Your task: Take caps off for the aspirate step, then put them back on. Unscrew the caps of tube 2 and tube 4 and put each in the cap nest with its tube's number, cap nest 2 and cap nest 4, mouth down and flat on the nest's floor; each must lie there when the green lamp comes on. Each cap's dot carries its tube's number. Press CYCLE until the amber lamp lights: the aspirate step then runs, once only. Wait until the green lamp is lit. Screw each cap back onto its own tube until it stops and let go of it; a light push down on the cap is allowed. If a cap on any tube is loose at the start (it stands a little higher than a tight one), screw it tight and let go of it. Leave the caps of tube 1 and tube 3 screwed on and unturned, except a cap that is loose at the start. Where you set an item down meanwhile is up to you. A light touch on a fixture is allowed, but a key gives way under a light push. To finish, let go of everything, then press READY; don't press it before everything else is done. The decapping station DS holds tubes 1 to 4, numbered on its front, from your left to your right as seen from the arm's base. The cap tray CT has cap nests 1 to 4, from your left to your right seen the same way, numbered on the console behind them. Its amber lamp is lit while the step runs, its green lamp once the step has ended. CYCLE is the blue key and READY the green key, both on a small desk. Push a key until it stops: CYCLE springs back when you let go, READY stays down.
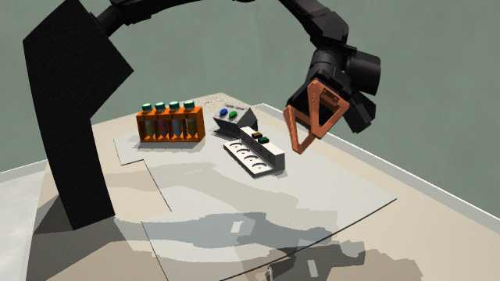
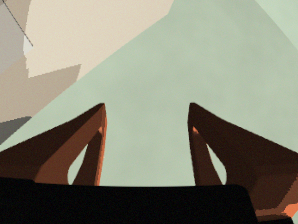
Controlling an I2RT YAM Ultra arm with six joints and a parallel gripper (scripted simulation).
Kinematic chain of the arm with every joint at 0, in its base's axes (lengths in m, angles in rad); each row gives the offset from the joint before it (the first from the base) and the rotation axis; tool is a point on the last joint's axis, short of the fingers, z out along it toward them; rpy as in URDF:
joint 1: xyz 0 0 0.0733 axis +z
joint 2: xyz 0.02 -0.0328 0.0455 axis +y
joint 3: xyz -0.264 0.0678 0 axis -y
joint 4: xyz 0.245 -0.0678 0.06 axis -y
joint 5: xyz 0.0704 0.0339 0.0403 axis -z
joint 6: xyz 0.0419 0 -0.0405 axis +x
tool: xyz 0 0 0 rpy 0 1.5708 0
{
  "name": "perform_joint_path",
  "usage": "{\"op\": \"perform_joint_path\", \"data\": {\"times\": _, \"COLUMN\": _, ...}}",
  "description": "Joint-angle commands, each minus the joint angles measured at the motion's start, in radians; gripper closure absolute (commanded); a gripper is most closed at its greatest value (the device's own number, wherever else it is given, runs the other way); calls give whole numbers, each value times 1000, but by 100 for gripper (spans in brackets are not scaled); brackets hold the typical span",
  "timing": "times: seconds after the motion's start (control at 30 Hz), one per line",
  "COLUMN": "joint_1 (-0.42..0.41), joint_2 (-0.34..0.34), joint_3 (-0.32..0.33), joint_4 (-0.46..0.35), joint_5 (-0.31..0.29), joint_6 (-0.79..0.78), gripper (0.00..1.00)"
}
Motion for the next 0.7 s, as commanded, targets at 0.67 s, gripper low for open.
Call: {"op": "perform_joint_path", "data": {"times": 0.67, "joint_1": 147, "joint_2": -149, "joint_3": -171, "joint_4": 128, "joint_5": 1, "joint_6": 18, "gripper": 51}}
